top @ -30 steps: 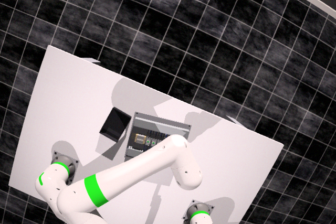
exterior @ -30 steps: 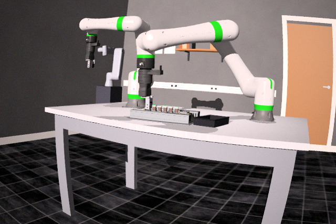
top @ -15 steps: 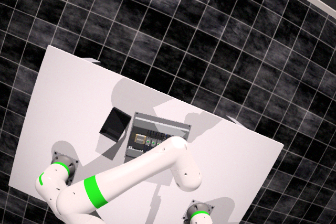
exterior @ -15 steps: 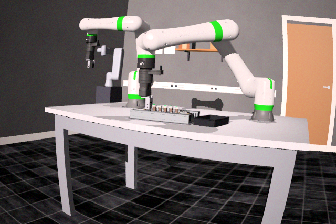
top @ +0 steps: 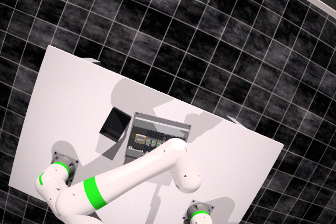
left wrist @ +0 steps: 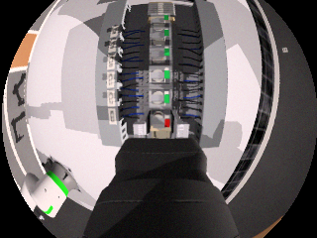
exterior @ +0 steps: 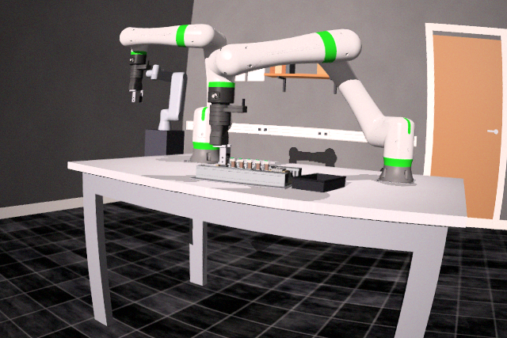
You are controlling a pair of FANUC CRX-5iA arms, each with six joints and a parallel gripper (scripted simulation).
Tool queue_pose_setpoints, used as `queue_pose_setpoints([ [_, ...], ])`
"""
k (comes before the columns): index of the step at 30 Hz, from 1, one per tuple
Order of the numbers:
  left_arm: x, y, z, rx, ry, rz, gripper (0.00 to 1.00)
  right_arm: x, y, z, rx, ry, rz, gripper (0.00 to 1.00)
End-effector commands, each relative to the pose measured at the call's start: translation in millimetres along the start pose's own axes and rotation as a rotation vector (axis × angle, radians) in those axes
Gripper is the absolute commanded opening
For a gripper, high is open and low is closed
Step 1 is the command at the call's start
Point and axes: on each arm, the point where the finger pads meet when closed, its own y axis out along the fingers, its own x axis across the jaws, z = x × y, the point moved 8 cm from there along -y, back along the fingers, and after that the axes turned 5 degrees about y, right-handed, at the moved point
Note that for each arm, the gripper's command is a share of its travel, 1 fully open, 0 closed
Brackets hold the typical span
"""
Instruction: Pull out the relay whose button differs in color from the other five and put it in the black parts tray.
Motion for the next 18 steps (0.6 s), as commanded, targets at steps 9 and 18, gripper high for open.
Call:
queue_pose_setpoints([
  [9,-2.3,-1.5,-0.6,0.0,0.0,-0.023,0.0,-0.1,-0.9,-0.1,-0.002,0.0,0.0,1.0],
  [18,-3.5,-1.5,-0.7,0.001,0.0,-0.034,0.0,-0.1,-0.9,-0.1,-0.002,0.0,0.0,1.0],
])
